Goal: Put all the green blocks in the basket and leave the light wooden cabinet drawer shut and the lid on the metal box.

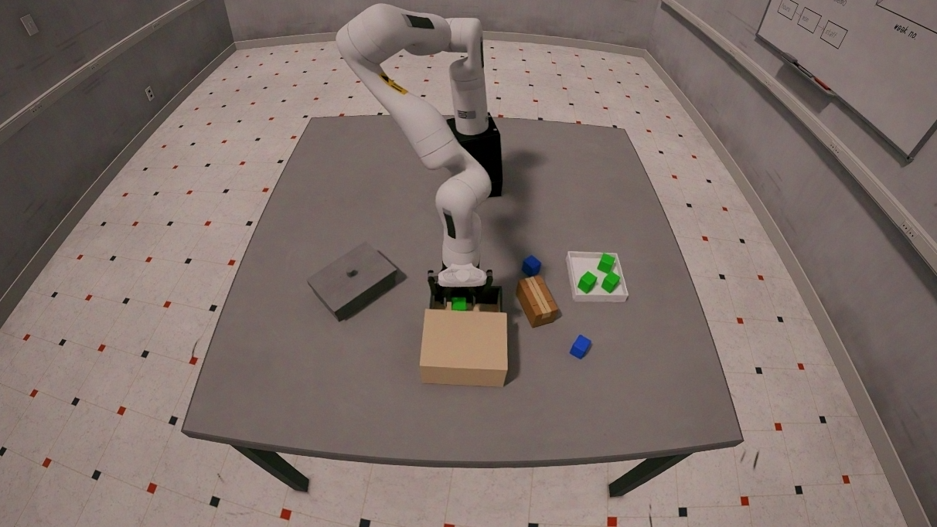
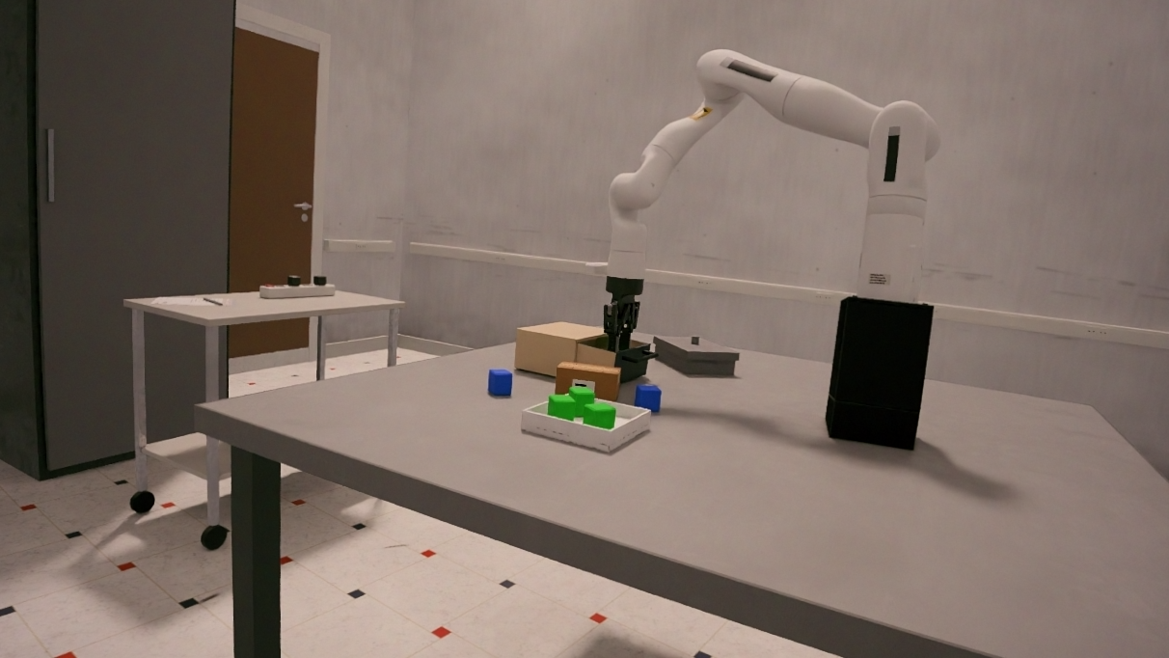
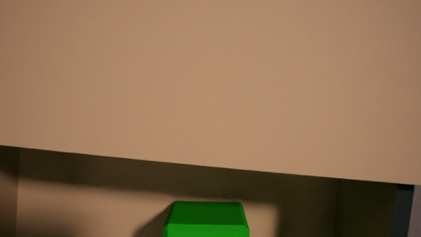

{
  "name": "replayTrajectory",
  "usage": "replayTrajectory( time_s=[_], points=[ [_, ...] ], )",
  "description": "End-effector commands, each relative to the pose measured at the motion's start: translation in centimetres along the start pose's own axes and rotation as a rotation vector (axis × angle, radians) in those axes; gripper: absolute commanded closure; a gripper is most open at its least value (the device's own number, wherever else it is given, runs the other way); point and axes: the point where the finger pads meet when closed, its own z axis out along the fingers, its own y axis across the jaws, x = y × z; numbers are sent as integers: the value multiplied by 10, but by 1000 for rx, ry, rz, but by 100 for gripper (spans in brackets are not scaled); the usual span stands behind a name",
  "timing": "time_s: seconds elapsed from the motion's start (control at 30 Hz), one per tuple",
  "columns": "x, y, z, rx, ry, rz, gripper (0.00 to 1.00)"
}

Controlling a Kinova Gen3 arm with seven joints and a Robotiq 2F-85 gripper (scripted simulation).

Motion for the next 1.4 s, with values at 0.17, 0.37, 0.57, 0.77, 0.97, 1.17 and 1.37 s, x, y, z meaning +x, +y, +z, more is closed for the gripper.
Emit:
replayTrajectory(
  time_s=[0.17, 0.37, 0.57, 0.77, 0.97, 1.17, 1.37],
  points=[
    [1, 0, 11, 0, 2, 0, 33],
    [1, 0, 20, 0, 2, 0, 33],
    [1, 0, 25, 0, 2, 0, 33],
    [1, 0, 31, 0, 2, 0, 33],
    [1, 0, 34, 0, 2, 0, 33],
    [1, 0, 35, 0, 2, 0, 33],
    [1, 0, 35, 0, 2, 0, 33]
  ],
)
